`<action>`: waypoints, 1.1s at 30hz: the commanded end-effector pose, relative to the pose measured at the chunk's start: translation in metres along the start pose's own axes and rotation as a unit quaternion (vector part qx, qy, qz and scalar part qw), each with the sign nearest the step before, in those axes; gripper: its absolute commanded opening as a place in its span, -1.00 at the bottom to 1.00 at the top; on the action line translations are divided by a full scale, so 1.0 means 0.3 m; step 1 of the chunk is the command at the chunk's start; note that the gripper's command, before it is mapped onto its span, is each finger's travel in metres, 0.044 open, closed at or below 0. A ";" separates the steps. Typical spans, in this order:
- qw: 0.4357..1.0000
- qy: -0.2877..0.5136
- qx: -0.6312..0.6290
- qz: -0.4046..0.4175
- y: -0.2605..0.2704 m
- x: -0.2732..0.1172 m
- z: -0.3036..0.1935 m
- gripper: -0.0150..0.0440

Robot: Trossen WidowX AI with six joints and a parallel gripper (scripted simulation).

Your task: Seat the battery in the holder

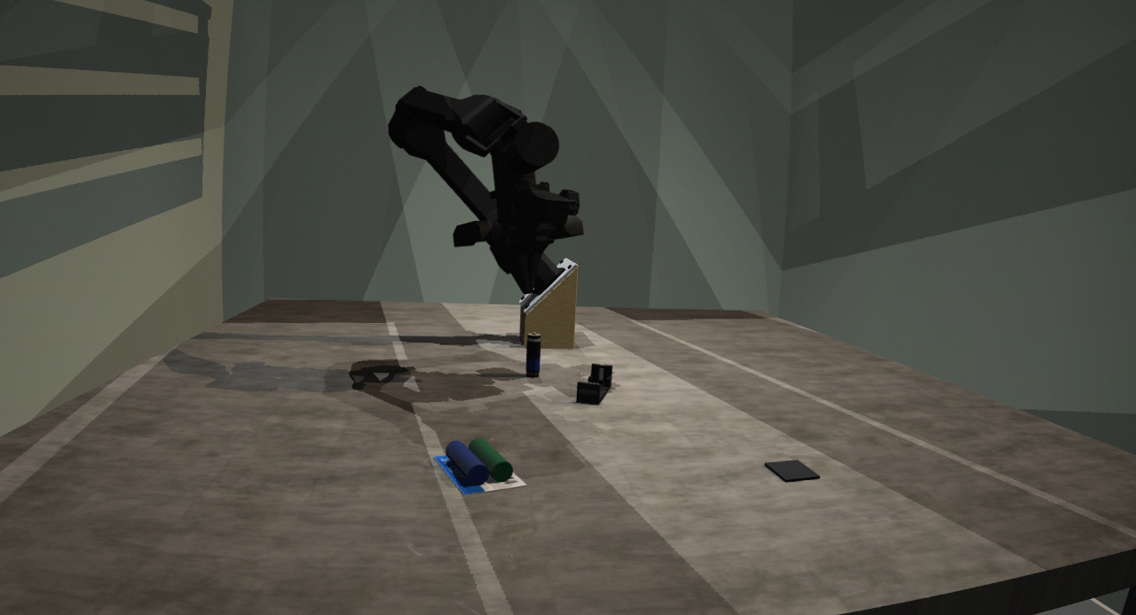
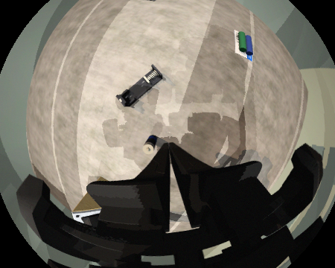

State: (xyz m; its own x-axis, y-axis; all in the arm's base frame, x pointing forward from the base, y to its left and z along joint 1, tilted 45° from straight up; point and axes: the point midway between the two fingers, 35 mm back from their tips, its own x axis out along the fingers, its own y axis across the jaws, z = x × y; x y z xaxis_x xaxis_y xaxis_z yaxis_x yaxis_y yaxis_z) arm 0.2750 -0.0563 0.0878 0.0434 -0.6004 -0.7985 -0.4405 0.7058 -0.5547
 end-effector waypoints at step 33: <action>0.990 0.095 -0.104 -0.021 0.010 0.279 -0.100 -0.49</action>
State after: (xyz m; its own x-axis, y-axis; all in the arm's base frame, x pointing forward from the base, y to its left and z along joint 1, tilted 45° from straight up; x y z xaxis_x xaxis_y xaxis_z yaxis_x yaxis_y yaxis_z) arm 0.2546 -0.1174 0.0305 -0.0914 -0.6986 -0.7097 -0.6156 0.5998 -0.5111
